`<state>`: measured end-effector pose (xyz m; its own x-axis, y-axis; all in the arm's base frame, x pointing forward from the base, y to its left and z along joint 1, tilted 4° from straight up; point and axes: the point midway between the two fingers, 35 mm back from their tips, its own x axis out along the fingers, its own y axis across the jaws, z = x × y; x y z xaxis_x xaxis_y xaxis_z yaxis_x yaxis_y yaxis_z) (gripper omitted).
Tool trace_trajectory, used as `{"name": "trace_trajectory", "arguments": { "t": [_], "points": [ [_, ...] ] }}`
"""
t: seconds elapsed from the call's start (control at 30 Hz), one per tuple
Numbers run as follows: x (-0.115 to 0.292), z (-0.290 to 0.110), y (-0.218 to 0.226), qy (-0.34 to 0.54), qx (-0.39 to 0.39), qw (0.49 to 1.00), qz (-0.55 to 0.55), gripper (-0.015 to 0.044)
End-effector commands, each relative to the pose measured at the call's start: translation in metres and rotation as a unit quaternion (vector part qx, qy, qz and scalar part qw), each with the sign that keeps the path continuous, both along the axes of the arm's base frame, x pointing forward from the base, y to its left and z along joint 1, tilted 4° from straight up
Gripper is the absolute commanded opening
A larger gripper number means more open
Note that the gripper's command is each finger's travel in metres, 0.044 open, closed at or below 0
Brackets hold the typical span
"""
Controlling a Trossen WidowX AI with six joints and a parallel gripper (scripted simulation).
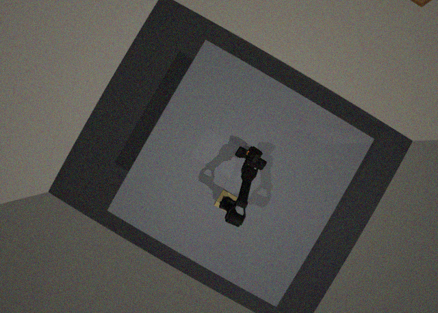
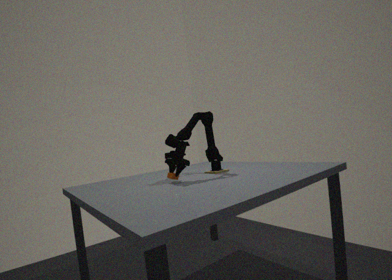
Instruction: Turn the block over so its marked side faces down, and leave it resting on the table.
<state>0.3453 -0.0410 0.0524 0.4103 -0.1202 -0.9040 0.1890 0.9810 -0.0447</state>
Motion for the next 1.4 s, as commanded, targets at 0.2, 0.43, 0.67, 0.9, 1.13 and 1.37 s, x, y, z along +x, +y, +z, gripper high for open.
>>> {"name": "trace_trajectory", "arguments": {
  "t": [0.2, 0.43, 0.67, 0.9, 1.13, 1.37],
  "points": [
    [-0.004, 0.002, 0.0, -0.051, -0.012, 0.999, 0.003, 0.0],
    [0.005, -0.01, -0.001, -0.091, -0.019, 0.996, 0.006, 0.0],
    [0.011, -0.023, -0.001, -0.141, -0.028, 0.99, 0.01, 0.0],
    [0.013, -0.031, -0.002, -0.191, -0.038, 0.981, 0.012, 0.0],
    [0.009, -0.035, -0.002, -0.239, -0.047, 0.97, 0.015, 0.0],
    [0.002, -0.033, -0.001, -0.287, -0.057, 0.956, 0.016, 0.0]
  ]
}}
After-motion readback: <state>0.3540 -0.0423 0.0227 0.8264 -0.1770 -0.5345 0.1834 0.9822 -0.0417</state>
